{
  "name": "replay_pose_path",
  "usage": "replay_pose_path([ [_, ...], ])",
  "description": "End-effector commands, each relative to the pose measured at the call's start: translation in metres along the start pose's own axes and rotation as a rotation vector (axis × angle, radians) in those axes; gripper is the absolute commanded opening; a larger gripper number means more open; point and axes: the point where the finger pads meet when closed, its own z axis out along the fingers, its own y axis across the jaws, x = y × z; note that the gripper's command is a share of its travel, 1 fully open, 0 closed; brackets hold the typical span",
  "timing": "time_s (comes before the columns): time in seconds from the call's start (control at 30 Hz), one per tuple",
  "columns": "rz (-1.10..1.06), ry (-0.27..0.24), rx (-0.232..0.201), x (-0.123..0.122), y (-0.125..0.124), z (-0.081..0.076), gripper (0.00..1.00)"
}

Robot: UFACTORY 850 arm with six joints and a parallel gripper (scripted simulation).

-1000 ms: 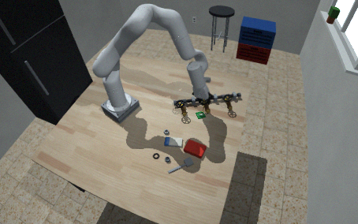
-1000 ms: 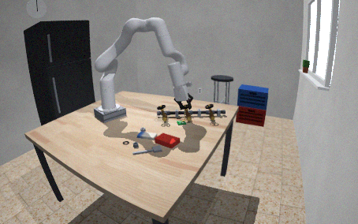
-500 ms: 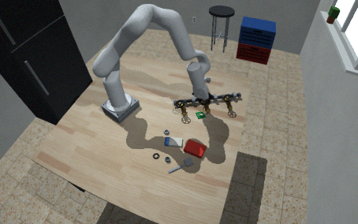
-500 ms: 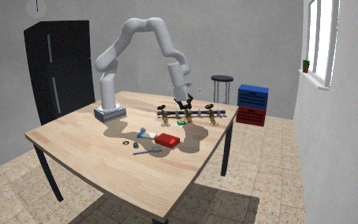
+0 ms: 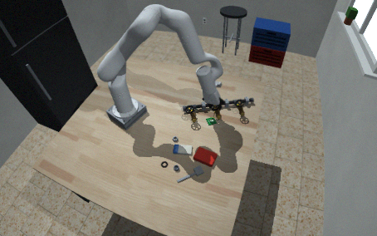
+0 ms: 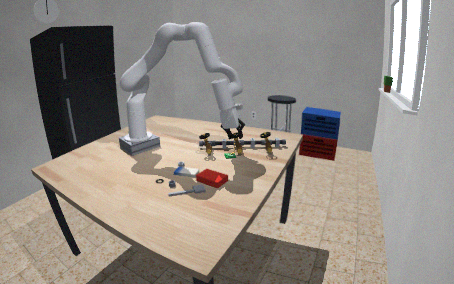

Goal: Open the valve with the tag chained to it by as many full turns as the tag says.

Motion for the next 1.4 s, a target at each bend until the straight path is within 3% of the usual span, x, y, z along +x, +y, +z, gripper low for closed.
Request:
replay_pose_path([
  [0.0,-0.001,0.017,-0.013,0.0003,0.0012,-0.0007,0.0],
  [1.0,-0.001,0.017,-0.013,0.0003,0.0012,-0.0007,0.0],
  [1.03,-0.001,0.017,-0.013,0.0003,0.0012,-0.0007,1.0],
  [1.37,-0.001,0.017,-0.013,0.0003,0.0012,-0.0007,1.0],
])
